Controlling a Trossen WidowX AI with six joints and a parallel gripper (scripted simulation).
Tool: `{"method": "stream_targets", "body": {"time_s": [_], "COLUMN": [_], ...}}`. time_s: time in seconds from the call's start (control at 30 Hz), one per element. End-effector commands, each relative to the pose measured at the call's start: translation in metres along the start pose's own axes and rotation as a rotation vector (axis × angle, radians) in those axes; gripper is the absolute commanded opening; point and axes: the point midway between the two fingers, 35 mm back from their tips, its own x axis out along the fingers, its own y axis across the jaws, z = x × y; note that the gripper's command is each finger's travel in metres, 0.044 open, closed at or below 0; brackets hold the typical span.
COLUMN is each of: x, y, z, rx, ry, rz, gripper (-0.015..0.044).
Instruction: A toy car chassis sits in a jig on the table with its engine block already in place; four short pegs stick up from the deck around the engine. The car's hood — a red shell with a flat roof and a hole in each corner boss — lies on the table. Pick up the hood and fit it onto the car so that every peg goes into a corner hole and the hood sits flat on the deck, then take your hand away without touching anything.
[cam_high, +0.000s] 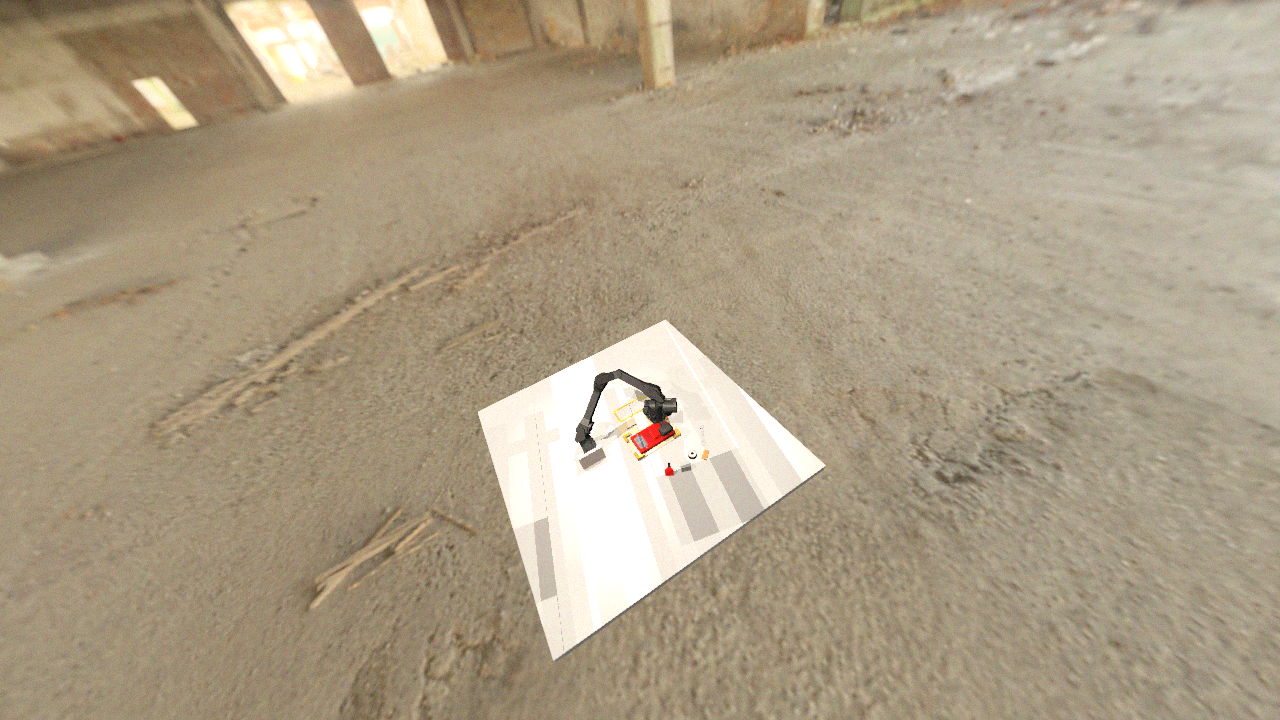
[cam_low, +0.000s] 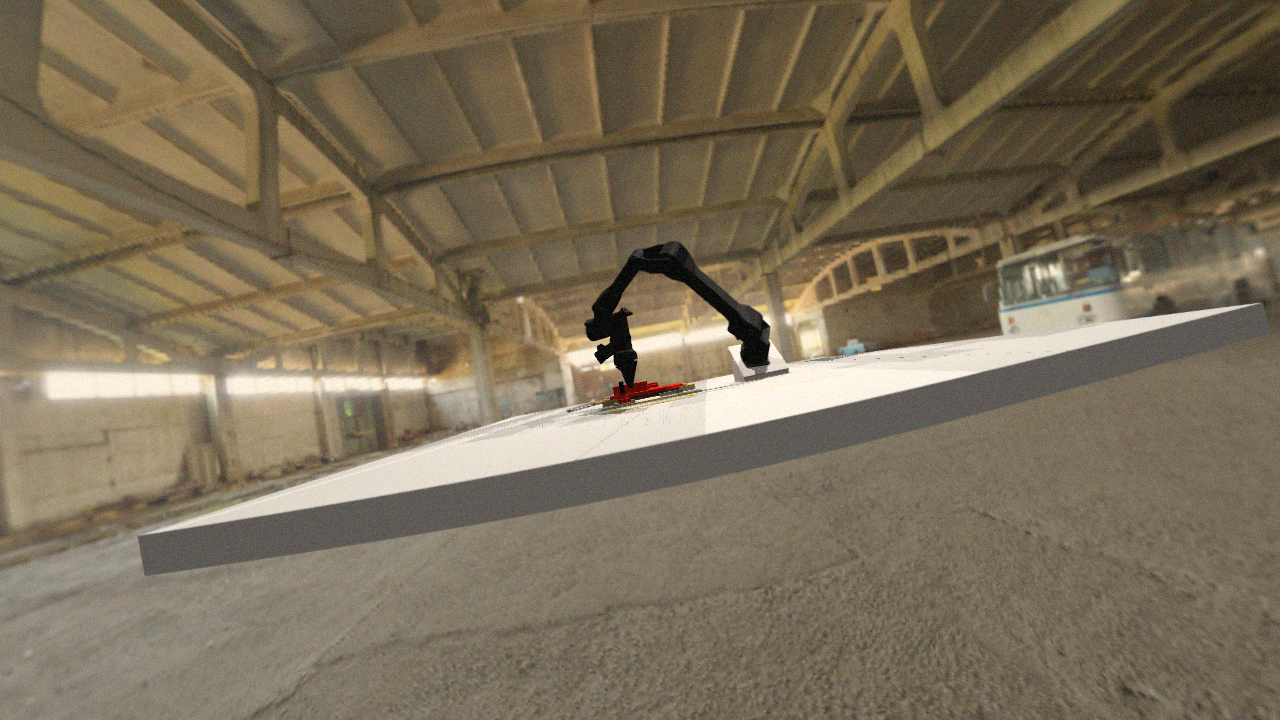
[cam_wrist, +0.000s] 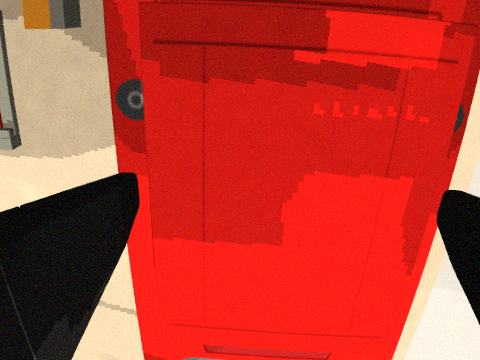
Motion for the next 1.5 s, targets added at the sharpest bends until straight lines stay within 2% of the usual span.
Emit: {"method": "stream_targets", "body": {"time_s": [0.0,0.3,1.47], "x": [-0.005,-0.071,-0.071], "y": [0.0,-0.001,-0.001], "z": [0.0,0.0,0.0], "rx": [0.0,0.001,0.001], "ry": [0.001,0.002,0.002], "rz": [0.0,0.0,0.0], "gripper": [0.044,0.044,0.044]}}
